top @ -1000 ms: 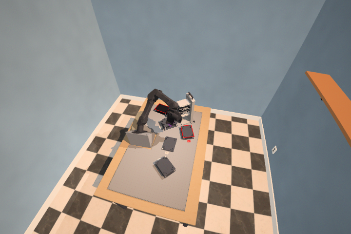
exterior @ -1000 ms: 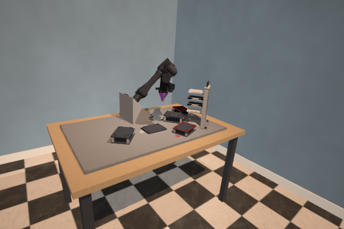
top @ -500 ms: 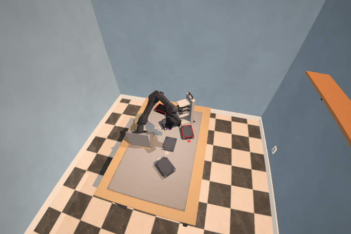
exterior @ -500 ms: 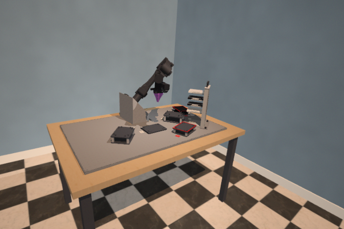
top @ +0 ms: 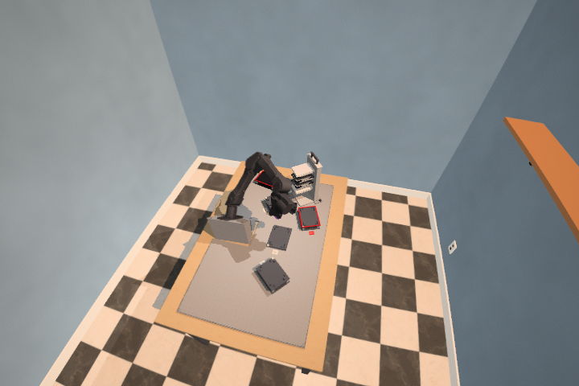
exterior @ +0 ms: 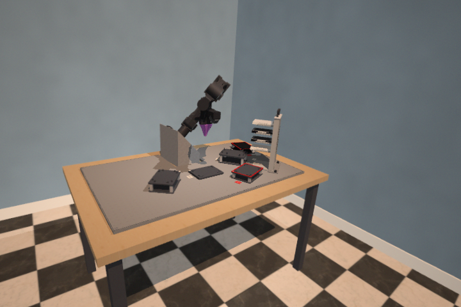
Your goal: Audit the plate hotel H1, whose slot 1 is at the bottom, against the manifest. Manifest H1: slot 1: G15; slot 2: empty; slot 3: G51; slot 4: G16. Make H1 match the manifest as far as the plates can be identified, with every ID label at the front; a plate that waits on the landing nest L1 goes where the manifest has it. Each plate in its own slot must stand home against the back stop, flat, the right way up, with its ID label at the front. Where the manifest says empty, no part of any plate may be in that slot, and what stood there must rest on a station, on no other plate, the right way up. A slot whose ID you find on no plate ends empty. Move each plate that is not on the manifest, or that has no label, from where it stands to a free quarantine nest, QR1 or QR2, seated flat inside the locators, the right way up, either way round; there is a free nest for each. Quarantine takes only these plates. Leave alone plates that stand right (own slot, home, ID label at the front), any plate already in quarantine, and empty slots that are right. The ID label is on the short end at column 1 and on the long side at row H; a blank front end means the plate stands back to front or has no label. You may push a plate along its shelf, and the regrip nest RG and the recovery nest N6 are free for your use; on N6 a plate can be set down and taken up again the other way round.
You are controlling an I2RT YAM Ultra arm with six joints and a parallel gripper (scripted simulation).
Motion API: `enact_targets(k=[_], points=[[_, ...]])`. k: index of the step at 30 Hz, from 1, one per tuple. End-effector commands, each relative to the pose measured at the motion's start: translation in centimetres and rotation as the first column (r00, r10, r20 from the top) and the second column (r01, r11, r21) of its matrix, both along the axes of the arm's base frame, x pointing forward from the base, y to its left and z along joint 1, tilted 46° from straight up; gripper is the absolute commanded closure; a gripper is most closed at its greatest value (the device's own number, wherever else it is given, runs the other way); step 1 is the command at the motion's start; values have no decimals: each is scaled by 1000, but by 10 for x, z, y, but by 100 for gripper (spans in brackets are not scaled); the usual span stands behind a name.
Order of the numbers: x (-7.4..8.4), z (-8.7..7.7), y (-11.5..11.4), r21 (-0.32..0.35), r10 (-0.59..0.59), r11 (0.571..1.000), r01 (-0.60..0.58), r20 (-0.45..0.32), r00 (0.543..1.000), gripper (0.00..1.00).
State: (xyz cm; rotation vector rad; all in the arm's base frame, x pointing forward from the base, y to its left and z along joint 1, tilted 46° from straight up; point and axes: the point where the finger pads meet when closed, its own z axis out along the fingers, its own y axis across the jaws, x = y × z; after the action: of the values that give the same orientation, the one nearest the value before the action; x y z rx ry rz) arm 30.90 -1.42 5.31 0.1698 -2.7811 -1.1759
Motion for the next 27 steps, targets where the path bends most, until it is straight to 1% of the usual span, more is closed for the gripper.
enact_targets(k=[1, 5, 6, 7, 8, 10, 12, 14, 15, 17, 24, 26, 27], points=[[4, 6, -16, 1, -2, 1000, 2, 17, 1000, 100], [5, 7, -23, 1, -2, 1000, 2, 17, 1000, 100], [5, 13, -21, -3, -3, 1000, 3, 27, 1000, 100], [8, 23, -14, -7, 7, 1000, -6, 53, 999, 100], [6, 25, -9, -3, 11, 1000, -11, 48, 999, 100], [-3, 25, 0, 11, 3, 1000, -3, 6, 1000, 100], [-4, 30, 5, 11, 3, 1000, -3, 6, 1000, 100], [-4, 30, 5, 11, 3, 1000, -3, 6, 1000, 100], [-4, 32, 1, 11, -17, 1000, 16, 6, 1000, 100], [-4, 37, 11, 11, 3, 1000, -3, 6, 1000, 100], [-6, 53, 27, 10, 3, 1000, -3, 9, 1000, 100], [-7, 58, 30, 17, -6, 1000, 6, 20, 1000, 100], [-3, 58, 26, 16, -21, 1000, 20, 60, 998, 100]])
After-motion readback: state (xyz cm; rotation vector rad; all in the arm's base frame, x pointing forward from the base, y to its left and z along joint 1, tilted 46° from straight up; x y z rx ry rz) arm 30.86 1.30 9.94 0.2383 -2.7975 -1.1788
